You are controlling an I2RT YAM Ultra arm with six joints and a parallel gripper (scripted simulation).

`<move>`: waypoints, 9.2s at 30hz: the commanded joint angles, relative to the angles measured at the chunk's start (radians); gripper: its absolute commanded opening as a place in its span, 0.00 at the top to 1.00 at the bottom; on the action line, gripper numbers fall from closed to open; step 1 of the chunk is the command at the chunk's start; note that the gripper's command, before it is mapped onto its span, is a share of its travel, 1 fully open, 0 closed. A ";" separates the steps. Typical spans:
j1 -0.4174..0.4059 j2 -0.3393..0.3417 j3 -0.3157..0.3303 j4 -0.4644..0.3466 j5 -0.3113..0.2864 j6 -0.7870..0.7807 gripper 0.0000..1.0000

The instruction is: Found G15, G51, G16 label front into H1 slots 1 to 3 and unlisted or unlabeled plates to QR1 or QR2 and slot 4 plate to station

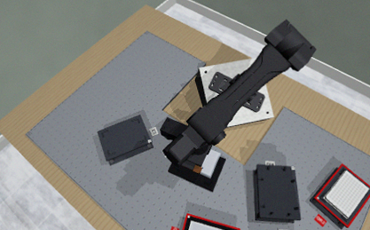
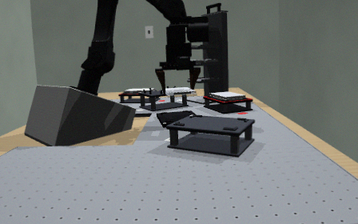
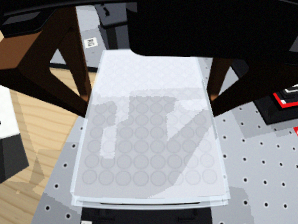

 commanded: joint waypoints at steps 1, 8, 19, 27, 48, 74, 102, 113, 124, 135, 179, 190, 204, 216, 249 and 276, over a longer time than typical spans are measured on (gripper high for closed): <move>-0.001 -0.006 0.002 0.001 0.004 0.001 0.14; 0.004 -0.005 -0.007 0.014 0.005 0.005 0.14; 0.012 0.006 -0.022 0.042 0.007 0.014 0.14; 0.020 0.016 -0.034 0.067 0.008 0.022 0.14; 0.037 0.042 -0.059 0.123 0.012 0.039 0.14; 0.058 0.077 -0.090 0.196 0.017 0.061 0.14; 0.079 0.120 -0.117 0.272 0.022 0.082 0.14; 0.088 0.141 -0.128 0.308 0.025 0.092 0.14; 0.094 0.153 -0.135 0.329 0.026 0.098 0.00; 0.094 0.153 -0.135 0.329 0.026 0.098 0.00; -0.005 -0.011 -0.005 0.002 0.003 -0.204 0.00; -0.005 -0.011 -0.005 0.002 0.003 -0.384 0.00; -0.006 -0.011 -0.005 0.002 0.003 -0.624 0.00; -0.006 -0.011 -0.005 0.002 0.003 -0.865 0.00; -0.006 -0.011 -0.005 0.002 0.003 -1.441 0.00; -0.005 -0.011 -0.005 0.002 0.003 -1.901 0.00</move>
